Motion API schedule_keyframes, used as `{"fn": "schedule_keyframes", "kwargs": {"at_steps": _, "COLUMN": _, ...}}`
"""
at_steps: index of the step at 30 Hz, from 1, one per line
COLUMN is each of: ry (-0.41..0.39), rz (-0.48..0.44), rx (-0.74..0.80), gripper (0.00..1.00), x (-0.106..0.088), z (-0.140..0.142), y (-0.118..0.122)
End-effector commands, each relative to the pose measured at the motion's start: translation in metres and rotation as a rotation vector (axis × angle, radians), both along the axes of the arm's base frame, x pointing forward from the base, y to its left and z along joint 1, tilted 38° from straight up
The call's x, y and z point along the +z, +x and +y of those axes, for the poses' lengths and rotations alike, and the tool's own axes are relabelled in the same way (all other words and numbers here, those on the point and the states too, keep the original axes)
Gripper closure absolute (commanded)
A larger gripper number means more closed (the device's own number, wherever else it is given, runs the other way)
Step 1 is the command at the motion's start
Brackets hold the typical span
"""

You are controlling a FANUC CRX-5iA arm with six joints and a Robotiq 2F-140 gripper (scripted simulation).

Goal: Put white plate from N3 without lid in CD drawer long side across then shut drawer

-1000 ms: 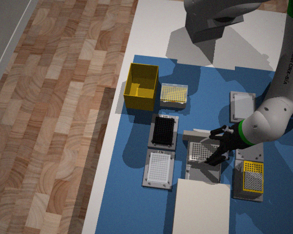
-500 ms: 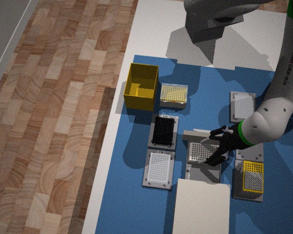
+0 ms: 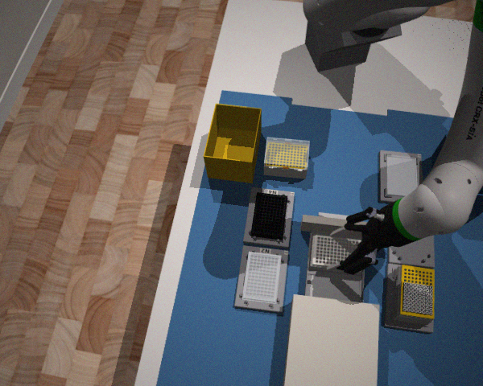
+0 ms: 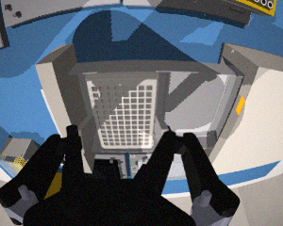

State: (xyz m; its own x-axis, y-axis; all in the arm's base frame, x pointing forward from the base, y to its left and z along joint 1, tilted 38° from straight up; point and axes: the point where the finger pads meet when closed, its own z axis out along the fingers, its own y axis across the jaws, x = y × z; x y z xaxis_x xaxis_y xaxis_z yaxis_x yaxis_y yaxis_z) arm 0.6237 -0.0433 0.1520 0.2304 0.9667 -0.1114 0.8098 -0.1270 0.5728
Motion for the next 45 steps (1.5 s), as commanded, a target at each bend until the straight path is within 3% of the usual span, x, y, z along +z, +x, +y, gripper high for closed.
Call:
{"fn": "schedule_keyframes", "kwargs": {"at_steps": 1, "ry": 0.000, "rz": 0.000, "rx": 0.000, "gripper": 1.00, "x": 0.0002, "z": -0.0001, "y": 0.0001}}
{"fn": "schedule_keyframes", "kwargs": {"at_steps": 45, "ry": 0.000, "rz": 0.000, "rx": 0.000, "gripper": 1.00, "x": -0.0050, "z": 0.0013, "y": 0.0040}}
